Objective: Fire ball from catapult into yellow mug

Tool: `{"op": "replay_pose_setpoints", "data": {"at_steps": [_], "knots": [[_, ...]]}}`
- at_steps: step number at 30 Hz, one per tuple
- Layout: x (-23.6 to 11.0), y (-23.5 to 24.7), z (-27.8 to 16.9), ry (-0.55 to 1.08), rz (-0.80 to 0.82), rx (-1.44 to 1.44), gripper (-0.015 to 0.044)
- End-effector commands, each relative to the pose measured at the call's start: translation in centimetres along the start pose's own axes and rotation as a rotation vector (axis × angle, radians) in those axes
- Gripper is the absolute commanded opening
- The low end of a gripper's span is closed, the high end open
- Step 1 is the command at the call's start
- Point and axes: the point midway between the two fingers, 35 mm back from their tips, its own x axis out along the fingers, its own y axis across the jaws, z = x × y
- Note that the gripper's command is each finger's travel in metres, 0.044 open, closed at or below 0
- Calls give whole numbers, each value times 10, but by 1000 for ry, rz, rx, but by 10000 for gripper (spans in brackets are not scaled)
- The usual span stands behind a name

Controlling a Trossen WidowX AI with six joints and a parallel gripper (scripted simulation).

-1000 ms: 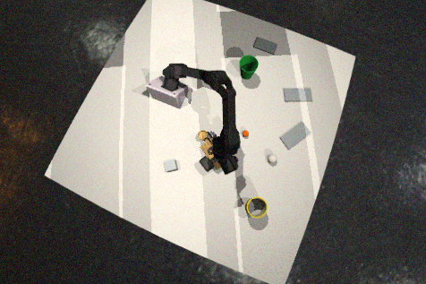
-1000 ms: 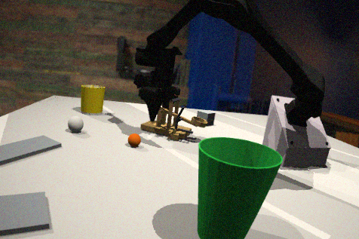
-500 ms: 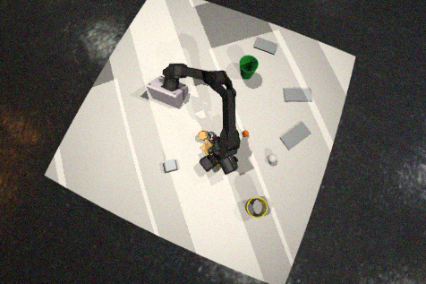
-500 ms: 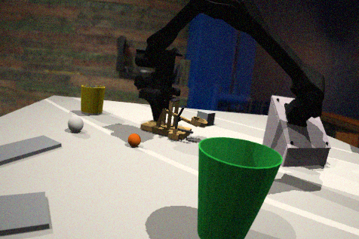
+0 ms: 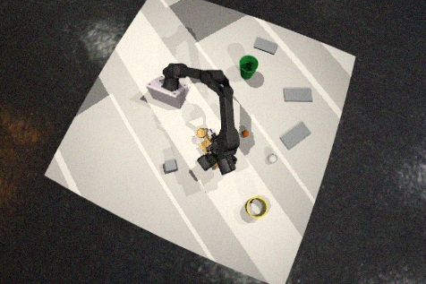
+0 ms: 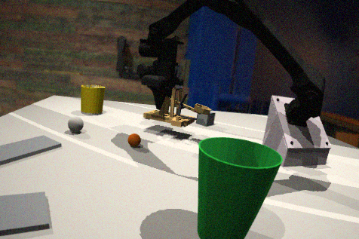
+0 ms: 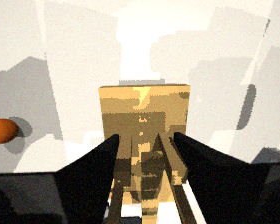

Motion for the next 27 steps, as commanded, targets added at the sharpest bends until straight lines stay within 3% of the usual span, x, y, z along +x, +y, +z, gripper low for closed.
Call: {"op": "replay_pose_setpoints", "data": {"at_steps": [1,27], "knots": [[-12,4,3,-18,-6,-13,0],[29,3,5,-16,0,-3,0]]}}
